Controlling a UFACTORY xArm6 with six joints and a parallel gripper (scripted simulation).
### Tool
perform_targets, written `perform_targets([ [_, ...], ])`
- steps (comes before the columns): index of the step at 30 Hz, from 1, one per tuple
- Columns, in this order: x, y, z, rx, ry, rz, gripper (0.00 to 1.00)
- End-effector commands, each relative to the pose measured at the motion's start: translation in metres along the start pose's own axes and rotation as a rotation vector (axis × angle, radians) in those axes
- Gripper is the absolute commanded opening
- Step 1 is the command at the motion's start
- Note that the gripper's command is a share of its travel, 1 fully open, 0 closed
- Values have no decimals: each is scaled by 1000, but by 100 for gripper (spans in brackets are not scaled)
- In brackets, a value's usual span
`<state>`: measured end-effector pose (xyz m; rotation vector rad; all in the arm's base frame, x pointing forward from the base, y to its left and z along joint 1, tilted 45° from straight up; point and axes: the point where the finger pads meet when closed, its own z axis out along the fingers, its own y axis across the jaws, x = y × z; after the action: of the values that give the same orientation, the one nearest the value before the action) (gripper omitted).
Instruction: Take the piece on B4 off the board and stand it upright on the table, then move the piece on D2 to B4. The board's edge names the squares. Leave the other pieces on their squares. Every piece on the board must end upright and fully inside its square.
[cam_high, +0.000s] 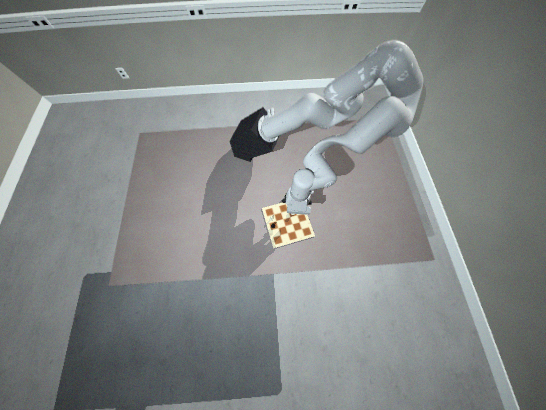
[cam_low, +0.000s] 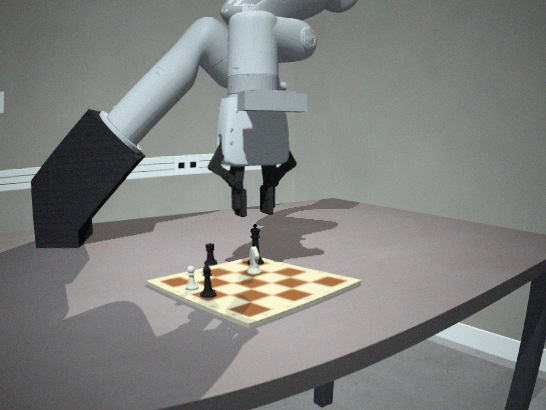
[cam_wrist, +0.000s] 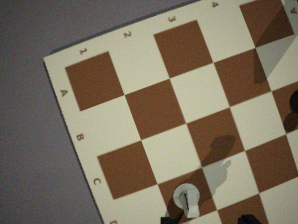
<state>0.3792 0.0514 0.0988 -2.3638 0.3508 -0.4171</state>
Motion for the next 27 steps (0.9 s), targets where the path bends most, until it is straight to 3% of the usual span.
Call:
perform_targets([
  [1, 1, 0, 7, 0, 2, -1, 39],
  [27, 1, 1, 38, 0, 2, -1, 39],
])
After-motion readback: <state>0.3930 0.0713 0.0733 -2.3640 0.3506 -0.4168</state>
